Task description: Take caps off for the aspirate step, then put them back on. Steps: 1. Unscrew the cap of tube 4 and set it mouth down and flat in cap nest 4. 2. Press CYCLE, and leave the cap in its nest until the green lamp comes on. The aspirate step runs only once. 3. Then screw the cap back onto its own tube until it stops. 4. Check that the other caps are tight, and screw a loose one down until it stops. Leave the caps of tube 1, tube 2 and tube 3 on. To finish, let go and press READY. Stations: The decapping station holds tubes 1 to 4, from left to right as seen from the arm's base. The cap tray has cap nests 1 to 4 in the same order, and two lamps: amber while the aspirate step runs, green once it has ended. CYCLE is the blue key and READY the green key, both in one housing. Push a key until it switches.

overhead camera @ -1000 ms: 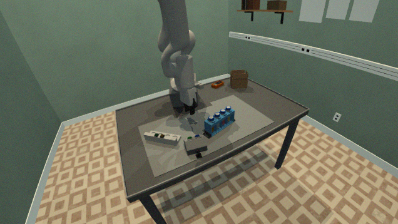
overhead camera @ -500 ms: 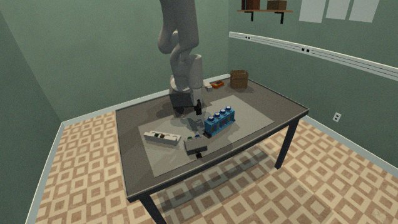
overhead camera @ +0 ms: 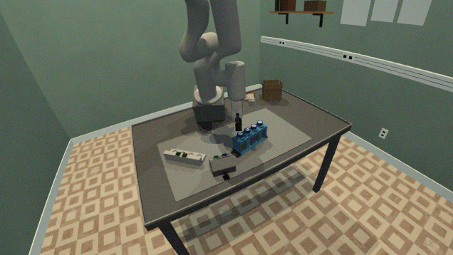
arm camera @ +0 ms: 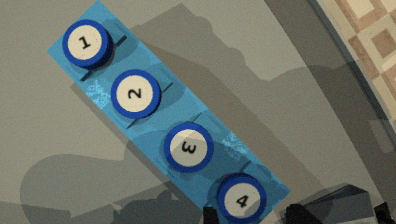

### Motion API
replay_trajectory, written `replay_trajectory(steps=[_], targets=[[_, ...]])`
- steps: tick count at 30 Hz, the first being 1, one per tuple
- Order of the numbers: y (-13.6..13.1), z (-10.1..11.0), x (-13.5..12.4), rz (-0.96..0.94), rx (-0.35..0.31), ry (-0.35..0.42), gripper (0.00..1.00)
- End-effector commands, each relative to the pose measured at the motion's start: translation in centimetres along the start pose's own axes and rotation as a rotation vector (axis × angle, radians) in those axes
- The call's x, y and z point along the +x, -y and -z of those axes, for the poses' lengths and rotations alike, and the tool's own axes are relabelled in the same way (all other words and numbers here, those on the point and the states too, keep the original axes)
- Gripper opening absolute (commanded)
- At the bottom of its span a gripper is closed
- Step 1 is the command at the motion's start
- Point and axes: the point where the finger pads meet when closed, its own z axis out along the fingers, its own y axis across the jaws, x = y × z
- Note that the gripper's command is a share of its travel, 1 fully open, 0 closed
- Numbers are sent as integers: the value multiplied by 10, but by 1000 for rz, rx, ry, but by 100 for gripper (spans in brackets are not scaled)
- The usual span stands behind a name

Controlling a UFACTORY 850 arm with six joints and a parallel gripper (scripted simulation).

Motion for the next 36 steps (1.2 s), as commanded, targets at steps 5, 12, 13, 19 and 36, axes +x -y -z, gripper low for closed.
replay_trajectory(steps=[5, 12, 13, 19, 36], targets=[[-2, -1, 8, -5, 3, 22, 46], [-2, -19, 8, -5, 3, 22, 46], [-2, -22, 8, -5, 3, 22, 46], [-2, -34, 7, -5, 3, 22, 46], [-2, -39, 7, -5, 3, 22, 46]])
